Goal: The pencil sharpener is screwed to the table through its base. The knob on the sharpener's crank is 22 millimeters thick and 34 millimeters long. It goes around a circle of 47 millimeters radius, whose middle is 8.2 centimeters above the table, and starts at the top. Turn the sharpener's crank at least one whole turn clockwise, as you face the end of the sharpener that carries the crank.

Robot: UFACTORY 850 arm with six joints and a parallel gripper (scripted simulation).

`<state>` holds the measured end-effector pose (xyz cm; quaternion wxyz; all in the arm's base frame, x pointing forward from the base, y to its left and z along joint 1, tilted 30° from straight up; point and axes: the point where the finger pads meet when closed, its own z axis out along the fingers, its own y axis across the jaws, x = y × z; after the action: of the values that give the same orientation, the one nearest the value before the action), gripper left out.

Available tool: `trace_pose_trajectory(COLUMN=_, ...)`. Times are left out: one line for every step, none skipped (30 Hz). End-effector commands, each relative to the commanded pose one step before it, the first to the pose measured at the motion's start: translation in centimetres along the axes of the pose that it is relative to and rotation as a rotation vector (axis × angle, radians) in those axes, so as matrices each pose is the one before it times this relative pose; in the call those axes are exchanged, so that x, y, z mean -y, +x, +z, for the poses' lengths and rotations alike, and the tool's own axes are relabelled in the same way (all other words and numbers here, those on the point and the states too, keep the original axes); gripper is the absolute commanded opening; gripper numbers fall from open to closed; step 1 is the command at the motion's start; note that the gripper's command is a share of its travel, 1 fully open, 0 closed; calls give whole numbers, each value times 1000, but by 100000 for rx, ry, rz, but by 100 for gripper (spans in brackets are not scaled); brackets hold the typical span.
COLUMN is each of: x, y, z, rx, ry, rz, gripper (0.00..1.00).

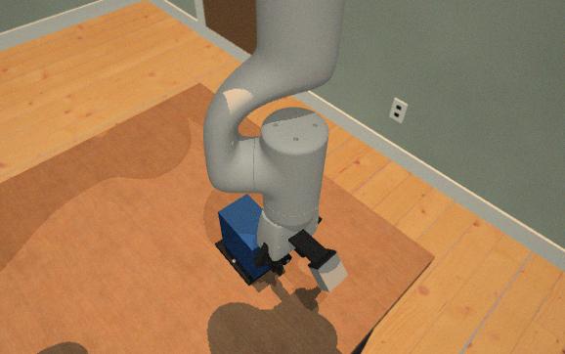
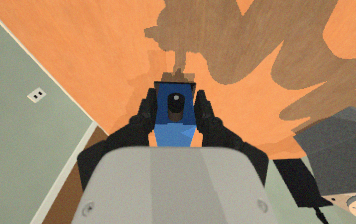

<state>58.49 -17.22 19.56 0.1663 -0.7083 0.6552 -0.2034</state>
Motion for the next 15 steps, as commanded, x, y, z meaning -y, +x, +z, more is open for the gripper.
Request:
trace_pose_trajectory(x=84, y=33, z=-1076, rx=283, ry=-280, rz=3, gripper=54)
trace_pose_trajectory(x=-1, y=1, z=-281, rx=-3, ry=-1, rz=0, gripper=54)
trace_pose_trajectory(x=1, y=0, z=-279, rx=3, ry=2, rz=0, gripper=54)
trace_pose_trajectory(x=0, y=0, z=-279, rx=-1, ry=0, rz=0, gripper=54)
trace_pose_trajectory(x=0, y=0, z=-275, rx=0, ry=0, rz=0, gripper=54)
trace_pose_trajectory(x=0, y=0, z=-270, rx=1, ry=1, rz=0, gripper=54)
trace_pose_trajectory(x=-1, y=0, z=-264, rx=-3, ry=-2, rz=0, gripper=54)
trace_pose_trajectory(x=1, y=0, z=-255, rx=3, ry=2, rz=0, gripper=54)
trace_pose_trajectory(x=0, y=0, z=0, rx=0, ry=0, rz=0, gripper=54)
trace_pose_trajectory(x=0, y=0, z=0, rx=0, ry=0, rz=0, gripper=54)
trace_pose_trajectory(x=-1, y=1, z=-246, rx=-3, ry=-2, rz=0, gripper=54)
trace_pose_trajectory(x=1, y=-1, z=-235, rx=3, ry=3, rz=0, gripper=54)
trace_pose_trajectory(x=-1, y=1, z=-222, rx=-4, ry=-3, rz=0, gripper=54)
trace_pose_trajectory(x=1, y=-1, z=-209, rx=4, ry=3, rz=0, gripper=54)
trace_pose_trajectory(x=-1, y=0, z=-193, rx=-2, ry=-2, rz=0, gripper=54)
